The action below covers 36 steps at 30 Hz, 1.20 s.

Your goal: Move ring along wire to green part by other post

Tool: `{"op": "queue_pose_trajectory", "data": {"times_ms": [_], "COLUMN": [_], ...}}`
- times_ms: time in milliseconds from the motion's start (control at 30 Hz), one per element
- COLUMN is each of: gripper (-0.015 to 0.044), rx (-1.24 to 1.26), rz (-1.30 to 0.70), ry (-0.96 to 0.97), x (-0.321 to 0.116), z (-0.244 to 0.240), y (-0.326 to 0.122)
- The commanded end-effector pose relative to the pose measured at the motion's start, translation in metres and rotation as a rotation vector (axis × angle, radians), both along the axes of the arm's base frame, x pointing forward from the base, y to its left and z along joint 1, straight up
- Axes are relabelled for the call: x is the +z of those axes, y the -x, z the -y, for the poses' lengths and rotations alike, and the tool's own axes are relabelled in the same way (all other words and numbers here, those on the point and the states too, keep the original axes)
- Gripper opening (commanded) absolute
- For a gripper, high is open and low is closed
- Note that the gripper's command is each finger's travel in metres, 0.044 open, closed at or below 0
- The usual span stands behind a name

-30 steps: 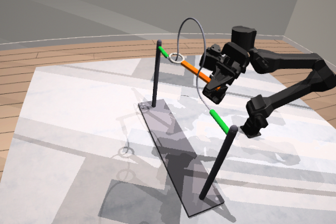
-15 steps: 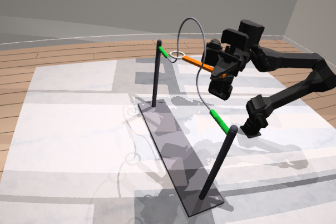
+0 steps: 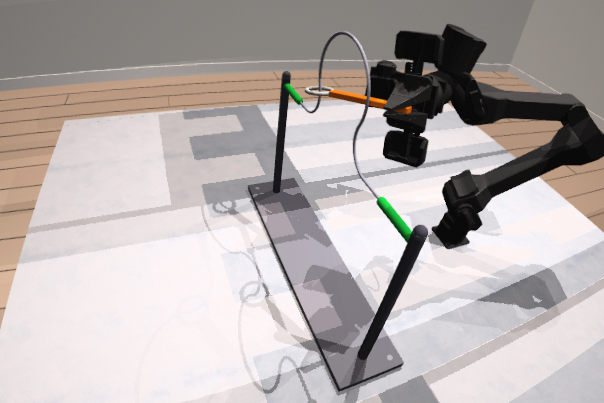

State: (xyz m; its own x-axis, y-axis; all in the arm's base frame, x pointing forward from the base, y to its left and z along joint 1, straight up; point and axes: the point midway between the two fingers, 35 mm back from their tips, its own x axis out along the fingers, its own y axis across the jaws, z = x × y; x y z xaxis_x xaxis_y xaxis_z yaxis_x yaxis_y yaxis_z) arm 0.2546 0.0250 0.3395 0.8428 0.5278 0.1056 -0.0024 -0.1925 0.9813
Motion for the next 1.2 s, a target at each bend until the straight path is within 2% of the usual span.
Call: {"op": "queue_pose_trajectory", "data": {"times_ms": [0, 433, 1167], "gripper": [-0.0150, -0.0150, -0.0150], "rx": [0.005, 0.006, 0.004], "rz": [0.002, 0.000, 0.008], "ry": [-0.041, -0.016, 0.258], "x": [0.0112, 0.0199, 0.0123], "z": [0.0019, 0.0053, 0.0050], "y": [0.0005, 0.0004, 0.0003]}}
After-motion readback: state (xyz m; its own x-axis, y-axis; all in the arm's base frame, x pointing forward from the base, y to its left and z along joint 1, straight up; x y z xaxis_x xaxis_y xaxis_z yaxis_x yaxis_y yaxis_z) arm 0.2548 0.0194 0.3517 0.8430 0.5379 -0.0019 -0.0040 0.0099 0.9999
